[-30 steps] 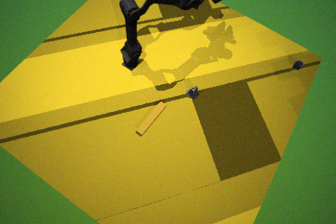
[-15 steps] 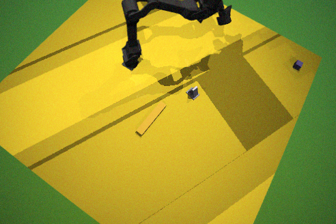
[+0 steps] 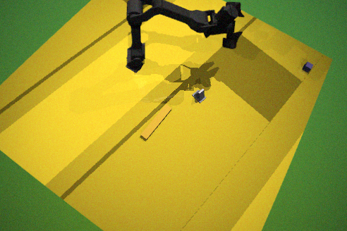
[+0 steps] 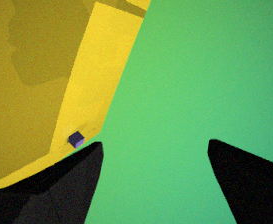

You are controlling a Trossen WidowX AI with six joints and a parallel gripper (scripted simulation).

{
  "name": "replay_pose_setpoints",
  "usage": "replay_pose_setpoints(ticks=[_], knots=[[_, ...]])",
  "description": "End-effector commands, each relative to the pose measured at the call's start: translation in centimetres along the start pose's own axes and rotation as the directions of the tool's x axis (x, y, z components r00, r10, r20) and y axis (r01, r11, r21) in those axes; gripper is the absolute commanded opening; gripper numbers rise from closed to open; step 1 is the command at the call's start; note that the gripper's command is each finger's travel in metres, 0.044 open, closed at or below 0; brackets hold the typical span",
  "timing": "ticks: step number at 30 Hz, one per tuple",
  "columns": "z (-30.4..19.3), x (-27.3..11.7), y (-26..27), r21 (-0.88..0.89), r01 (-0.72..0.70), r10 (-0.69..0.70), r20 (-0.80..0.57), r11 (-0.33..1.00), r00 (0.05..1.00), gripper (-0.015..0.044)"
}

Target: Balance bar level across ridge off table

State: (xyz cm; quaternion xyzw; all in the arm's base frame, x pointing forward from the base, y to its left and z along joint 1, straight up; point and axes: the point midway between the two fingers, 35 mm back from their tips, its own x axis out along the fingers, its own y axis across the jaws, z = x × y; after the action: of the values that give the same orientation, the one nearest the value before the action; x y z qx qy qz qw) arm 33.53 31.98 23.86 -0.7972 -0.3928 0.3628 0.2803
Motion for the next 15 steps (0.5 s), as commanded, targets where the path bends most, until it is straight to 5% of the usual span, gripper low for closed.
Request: replay_pose_setpoints(ticks=[1, 15], knots=[[-1.7, -1.0, 2.5, 0.076, -0.071, 0.073, -0.033, 0.995, 0.997, 0.0315], [-5.5, -5.4, 11.5, 0.288, -0.304, 0.338, -0.075, 0.908, 0.938, 0.0315]])
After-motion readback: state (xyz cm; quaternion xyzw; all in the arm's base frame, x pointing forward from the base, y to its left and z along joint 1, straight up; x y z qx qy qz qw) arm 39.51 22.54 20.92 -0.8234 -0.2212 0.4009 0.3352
